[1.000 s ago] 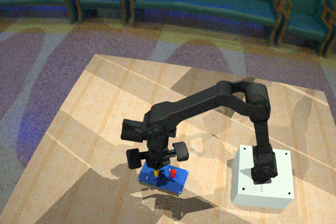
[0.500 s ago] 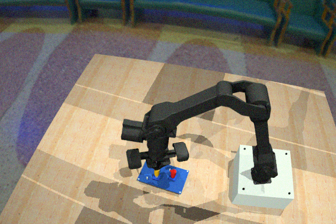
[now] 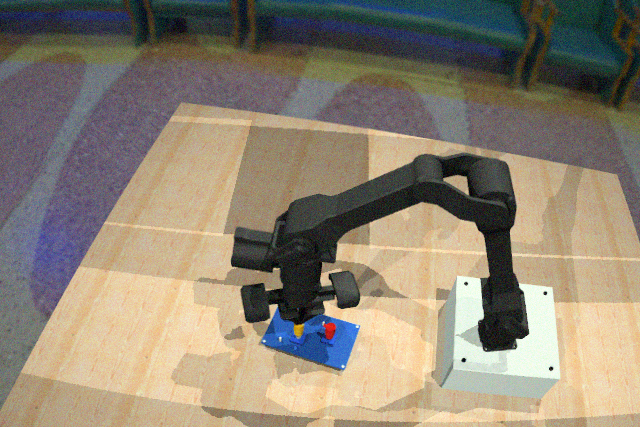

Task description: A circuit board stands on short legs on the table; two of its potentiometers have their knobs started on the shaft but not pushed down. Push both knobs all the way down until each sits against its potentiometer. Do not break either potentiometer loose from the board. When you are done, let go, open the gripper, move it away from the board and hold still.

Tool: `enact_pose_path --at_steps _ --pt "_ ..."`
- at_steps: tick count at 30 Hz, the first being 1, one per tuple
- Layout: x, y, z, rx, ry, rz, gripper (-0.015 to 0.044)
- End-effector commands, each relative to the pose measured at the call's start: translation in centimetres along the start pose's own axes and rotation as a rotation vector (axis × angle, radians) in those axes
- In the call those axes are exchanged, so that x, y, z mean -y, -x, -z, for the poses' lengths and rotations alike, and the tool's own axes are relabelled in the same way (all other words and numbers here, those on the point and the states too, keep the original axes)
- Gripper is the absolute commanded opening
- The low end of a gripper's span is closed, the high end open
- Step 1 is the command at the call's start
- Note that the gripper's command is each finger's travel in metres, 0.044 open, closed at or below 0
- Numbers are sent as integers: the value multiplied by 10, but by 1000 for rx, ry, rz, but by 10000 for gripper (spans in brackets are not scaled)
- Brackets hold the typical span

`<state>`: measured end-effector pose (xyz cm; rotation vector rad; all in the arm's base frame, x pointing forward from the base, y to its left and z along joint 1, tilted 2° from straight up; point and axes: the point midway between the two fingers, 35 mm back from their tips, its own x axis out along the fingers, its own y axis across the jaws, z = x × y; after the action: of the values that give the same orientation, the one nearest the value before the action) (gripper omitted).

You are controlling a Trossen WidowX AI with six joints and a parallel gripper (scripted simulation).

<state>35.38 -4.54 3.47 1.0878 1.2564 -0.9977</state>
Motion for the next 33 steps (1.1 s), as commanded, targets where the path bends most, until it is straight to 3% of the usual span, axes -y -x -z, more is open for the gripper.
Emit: enact_pose_path --at_steps 1,33 --pt "-1 -15 1 -9 -6 8 0" --pt "0 -23 1 -9 -6 8 0"
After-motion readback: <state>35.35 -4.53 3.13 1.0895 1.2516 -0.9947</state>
